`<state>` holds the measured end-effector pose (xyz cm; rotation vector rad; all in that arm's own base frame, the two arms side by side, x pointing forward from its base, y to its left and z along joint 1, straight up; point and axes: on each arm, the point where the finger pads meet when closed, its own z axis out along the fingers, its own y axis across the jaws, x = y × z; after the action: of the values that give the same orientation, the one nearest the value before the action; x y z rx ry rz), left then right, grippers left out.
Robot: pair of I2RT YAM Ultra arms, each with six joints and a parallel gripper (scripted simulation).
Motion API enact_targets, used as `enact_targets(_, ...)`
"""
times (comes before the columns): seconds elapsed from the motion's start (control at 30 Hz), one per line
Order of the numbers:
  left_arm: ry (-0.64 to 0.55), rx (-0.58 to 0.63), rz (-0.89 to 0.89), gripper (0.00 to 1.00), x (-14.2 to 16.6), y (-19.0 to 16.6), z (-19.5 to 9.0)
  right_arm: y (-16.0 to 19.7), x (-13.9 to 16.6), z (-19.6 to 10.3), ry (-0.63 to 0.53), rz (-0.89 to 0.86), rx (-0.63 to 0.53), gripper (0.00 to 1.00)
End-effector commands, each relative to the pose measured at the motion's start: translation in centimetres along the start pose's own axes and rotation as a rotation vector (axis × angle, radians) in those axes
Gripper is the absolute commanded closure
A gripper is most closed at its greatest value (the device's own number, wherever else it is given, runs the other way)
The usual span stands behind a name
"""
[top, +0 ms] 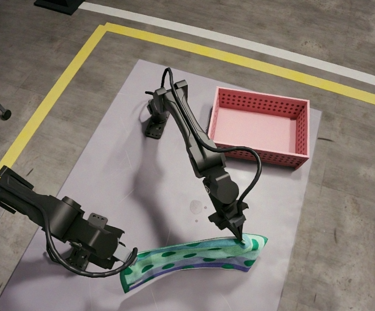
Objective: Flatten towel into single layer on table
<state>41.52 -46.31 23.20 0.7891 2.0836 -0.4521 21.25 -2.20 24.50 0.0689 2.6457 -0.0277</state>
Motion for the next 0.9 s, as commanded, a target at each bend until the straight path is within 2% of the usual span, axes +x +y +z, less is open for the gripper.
enact_targets(0.0,-0.154,0.035,0.032,1.00,-3.3,0.4,-0.9,-0.1,-1.5,-1.6,-0.085,0.018,0.018,1.00)
enact_targets(0.03,-0.203,0.061,0.070,1.00,-4.2,0.0,-0.7,-1.0,-1.8,-2.0,-0.107,0.074,0.044,1.00)
enact_targets(0.27,-0.213,0.070,0.084,1.00,-4.1,-0.1,-0.3,-1.1,-2.0,-2.2,-0.115,0.086,0.048,1.00)
enact_targets(0.33,-0.242,0.071,0.083,1.00,-5.4,-0.2,-0.9,-1.0,-2.0,-2.2,-0.115,0.085,0.048,1.00)
enact_targets(0.87,-0.232,0.062,0.080,1.00,-5.1,0.0,-0.8,-1.0,-2.0,-2.2,-0.115,0.078,0.047,1.00)
